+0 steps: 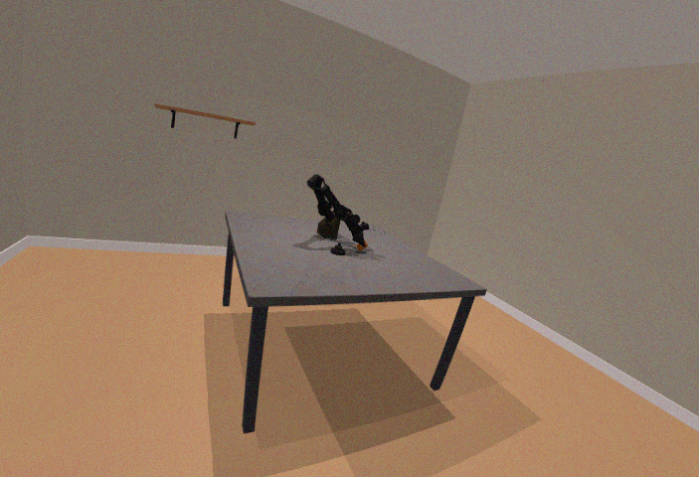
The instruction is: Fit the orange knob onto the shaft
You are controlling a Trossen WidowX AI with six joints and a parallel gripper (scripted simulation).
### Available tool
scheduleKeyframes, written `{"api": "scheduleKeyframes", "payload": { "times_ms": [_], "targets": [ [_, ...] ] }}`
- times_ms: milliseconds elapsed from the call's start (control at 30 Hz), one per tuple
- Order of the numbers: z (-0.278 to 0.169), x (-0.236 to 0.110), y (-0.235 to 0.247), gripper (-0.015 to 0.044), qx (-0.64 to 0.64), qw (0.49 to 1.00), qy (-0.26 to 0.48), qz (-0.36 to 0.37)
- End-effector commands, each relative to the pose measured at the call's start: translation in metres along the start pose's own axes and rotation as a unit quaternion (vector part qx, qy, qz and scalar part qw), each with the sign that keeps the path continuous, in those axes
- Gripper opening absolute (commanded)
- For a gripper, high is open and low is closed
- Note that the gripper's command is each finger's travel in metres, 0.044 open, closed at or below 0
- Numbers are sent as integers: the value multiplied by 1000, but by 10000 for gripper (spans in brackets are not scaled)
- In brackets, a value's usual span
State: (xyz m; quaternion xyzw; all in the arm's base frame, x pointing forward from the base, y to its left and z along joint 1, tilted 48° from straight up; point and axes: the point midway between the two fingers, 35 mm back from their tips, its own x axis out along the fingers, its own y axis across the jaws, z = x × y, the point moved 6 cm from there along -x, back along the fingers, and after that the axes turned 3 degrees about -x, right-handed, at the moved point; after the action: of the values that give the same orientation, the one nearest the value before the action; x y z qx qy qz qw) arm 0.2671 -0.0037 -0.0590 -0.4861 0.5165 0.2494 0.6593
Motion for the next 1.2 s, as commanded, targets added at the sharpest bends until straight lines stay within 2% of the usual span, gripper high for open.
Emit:
{"api": "scheduleKeyframes", "payload": {
  "times_ms": [0, 1167],
  "targets": [
    [-7, -3, 1, 179, -1, 1000, -31, -1],
    [-70, -8, 6, 179, -3, 955, -296, -11]
  ]
}}
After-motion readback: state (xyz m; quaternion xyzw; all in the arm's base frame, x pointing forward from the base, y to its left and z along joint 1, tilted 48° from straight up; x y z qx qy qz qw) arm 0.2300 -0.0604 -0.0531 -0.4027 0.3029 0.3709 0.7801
